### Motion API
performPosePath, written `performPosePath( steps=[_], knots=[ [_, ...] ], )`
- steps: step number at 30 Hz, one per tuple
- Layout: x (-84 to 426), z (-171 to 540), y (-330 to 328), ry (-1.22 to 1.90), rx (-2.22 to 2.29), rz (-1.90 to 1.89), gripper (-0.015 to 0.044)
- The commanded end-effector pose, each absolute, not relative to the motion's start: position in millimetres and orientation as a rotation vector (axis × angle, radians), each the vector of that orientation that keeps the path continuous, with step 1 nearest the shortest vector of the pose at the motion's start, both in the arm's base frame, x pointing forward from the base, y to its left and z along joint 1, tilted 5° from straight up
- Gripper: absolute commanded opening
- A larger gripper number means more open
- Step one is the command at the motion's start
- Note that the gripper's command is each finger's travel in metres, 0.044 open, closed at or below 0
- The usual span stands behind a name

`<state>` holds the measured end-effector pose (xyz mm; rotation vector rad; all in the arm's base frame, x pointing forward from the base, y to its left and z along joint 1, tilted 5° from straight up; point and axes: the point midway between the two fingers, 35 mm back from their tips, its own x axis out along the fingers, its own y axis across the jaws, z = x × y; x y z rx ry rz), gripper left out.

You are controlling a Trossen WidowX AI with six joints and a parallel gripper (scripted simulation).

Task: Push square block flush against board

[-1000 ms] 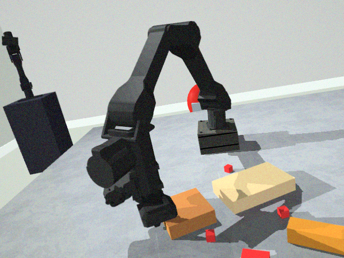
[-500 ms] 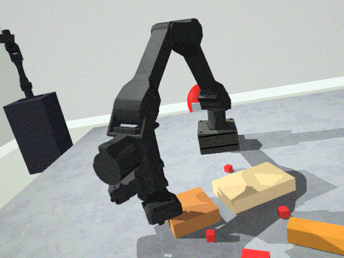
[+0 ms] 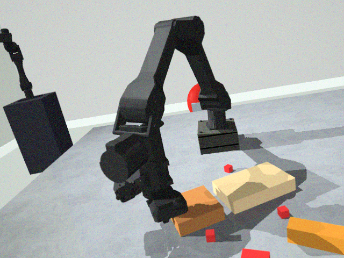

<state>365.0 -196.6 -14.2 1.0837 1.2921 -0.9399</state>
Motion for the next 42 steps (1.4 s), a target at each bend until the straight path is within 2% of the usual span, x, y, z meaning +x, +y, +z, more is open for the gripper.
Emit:
performPosePath(
  steps=[1,13,42],
  knots=[
    [363,-15,-190,1.297,1.087,-0.939,0.0000],
    [362,-15,-186,1.297,1.088,-0.939,0.0000],
    [374,-16,-231,1.295,1.085,-0.940,0.0000]
  ],
)
